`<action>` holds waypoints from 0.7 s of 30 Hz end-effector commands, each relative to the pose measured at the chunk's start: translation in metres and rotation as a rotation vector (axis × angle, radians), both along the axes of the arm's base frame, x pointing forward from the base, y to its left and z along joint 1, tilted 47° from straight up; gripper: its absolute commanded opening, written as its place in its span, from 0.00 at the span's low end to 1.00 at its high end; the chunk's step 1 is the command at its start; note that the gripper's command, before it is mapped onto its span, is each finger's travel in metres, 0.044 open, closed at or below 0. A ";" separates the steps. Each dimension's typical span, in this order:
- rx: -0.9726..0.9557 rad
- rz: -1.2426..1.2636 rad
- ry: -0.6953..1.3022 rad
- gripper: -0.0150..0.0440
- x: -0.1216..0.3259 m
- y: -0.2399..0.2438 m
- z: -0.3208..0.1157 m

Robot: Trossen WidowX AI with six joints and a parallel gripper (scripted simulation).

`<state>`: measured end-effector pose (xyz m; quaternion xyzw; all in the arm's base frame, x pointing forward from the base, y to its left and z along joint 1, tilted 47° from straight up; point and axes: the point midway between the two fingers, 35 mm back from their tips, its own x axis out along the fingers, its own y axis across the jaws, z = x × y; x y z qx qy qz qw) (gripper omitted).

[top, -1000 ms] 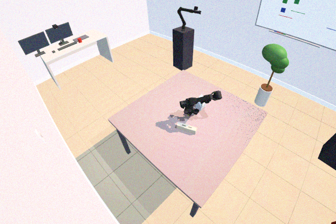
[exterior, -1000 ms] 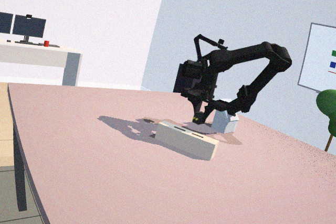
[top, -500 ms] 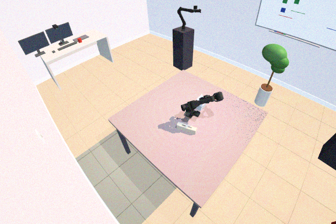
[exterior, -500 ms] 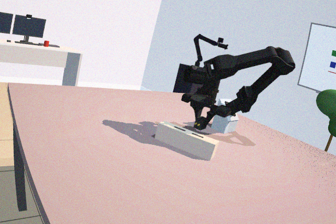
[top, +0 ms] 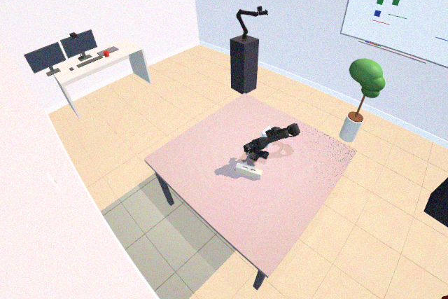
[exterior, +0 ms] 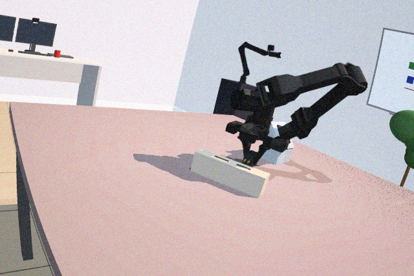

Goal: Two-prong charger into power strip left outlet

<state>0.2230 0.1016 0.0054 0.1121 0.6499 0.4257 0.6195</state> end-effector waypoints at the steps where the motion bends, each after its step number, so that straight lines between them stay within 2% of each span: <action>1: 0.009 0.013 -0.015 0.25 0.000 0.009 0.003; 21: 0.021 0.036 -0.036 0.25 0.013 0.027 0.011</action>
